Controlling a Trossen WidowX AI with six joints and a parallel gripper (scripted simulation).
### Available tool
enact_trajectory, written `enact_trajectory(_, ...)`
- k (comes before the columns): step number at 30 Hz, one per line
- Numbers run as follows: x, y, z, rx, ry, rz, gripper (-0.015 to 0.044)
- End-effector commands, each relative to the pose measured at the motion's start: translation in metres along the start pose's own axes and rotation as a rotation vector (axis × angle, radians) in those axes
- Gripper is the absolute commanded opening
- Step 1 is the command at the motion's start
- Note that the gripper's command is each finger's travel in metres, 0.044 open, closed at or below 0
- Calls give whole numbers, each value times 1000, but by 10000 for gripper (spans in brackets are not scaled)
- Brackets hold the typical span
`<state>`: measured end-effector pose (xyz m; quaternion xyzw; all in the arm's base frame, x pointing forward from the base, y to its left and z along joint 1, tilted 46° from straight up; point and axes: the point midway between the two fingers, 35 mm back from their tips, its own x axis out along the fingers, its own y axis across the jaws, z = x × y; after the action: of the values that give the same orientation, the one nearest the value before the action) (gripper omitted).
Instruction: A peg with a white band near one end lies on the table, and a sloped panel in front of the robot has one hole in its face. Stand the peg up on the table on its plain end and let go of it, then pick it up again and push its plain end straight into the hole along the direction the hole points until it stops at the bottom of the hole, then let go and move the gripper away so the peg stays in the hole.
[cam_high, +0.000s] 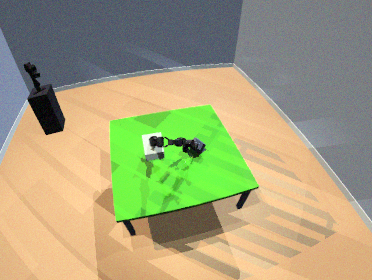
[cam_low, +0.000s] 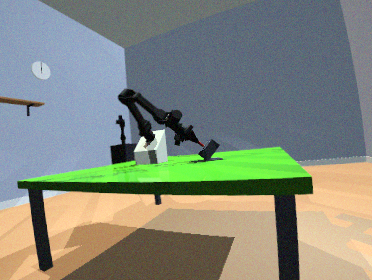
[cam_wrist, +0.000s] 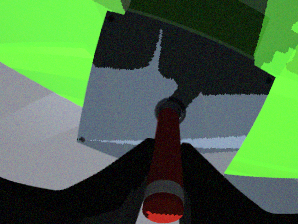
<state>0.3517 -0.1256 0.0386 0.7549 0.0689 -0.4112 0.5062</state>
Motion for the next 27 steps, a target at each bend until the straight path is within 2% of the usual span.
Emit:
enact_trajectory(1,3,-3,0,1,-5,-7,0)
enact_trajectory(27,11,-2,0,1,-5,-7,0)
